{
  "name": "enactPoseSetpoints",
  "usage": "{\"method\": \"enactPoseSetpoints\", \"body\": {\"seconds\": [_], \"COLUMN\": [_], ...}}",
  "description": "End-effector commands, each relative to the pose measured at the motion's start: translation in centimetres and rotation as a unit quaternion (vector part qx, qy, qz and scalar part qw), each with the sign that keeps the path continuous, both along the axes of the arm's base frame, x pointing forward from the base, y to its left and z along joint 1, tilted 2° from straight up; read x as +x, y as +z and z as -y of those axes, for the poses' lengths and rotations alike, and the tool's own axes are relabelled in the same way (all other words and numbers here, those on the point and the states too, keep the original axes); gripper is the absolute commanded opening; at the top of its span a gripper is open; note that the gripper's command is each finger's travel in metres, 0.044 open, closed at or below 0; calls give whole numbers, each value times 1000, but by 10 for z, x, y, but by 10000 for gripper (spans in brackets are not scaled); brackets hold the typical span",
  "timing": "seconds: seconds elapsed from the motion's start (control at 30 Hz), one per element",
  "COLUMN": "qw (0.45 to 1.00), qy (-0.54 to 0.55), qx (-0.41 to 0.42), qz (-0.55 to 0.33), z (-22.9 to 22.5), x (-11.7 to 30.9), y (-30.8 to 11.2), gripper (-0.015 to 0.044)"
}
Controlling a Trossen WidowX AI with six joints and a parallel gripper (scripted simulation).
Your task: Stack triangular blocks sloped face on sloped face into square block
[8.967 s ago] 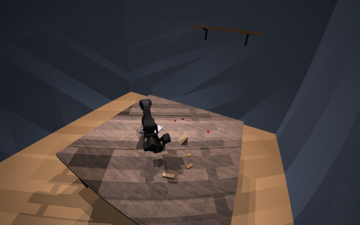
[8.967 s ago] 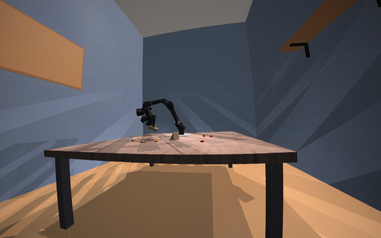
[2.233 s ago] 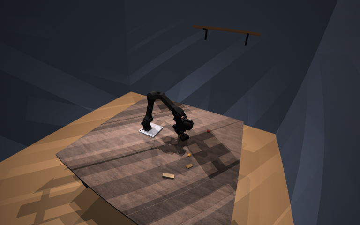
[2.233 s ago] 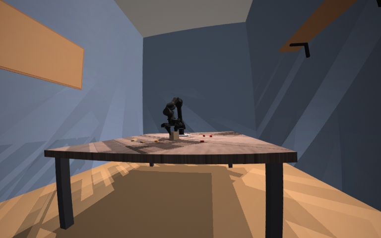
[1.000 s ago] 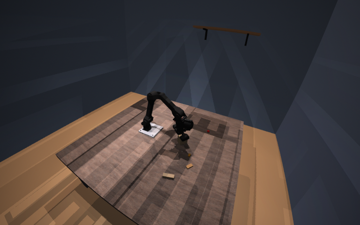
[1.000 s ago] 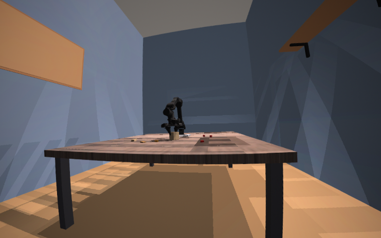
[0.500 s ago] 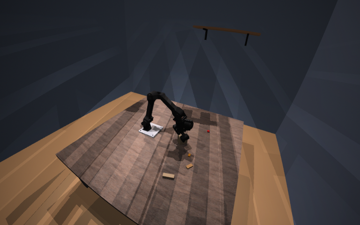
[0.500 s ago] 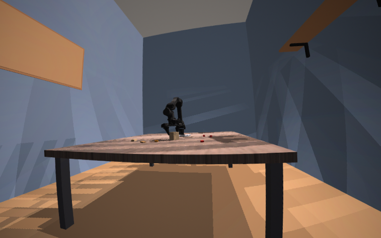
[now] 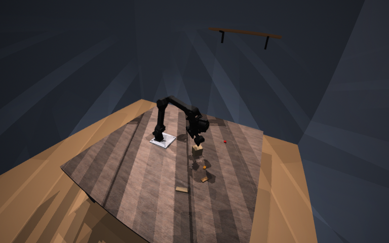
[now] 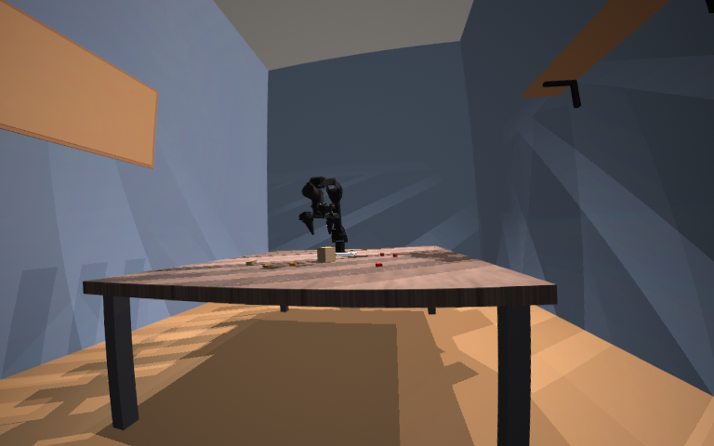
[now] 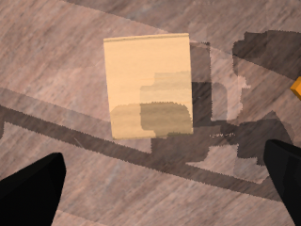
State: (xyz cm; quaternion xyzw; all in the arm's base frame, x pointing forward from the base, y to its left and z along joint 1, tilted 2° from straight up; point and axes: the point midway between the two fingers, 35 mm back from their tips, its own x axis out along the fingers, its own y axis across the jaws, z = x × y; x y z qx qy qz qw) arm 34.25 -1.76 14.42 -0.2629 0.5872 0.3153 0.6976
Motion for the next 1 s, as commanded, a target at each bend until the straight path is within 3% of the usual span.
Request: {"method": "enactPoseSetpoints", "body": {"seconds": [0.0,0.97], "qw": [1000,1000], "qy": [3,0], "qx": [1,-1], "qz": [2,10], "z": [2,2], "x": [-7,-3], "y": [24,19], "gripper": [440,440]}}
